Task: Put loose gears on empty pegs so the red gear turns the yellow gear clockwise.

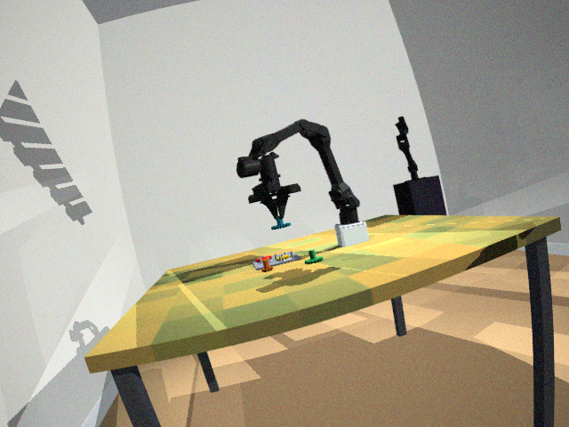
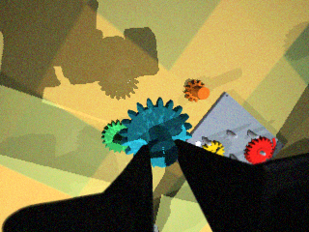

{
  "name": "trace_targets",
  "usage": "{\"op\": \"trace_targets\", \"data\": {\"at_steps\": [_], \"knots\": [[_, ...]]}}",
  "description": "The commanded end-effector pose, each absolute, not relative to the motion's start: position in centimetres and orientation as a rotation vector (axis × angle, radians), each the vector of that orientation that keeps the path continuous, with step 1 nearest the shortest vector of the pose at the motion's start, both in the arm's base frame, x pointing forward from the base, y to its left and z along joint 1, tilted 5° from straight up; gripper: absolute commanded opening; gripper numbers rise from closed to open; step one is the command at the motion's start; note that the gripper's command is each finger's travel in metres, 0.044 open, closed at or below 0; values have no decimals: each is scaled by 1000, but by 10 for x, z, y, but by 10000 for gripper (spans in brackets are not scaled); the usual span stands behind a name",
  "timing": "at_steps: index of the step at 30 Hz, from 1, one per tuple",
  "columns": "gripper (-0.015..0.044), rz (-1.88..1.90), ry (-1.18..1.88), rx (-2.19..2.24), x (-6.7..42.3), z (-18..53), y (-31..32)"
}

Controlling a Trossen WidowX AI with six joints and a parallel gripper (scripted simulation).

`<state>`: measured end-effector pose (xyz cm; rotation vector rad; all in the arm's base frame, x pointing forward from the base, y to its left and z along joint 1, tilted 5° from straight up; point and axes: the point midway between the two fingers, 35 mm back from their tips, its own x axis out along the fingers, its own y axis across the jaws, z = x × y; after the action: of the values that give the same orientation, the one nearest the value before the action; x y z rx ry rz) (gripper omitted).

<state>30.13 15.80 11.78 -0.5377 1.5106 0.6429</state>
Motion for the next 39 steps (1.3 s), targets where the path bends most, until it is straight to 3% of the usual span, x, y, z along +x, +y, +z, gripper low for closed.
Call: {"op": "trace_targets", "data": {"at_steps": [1, 39], "knots": [[0, 645, 1508, -536, 305, 115, 150], [0, 610, 1523, -521, 329, 75, 57]]}}
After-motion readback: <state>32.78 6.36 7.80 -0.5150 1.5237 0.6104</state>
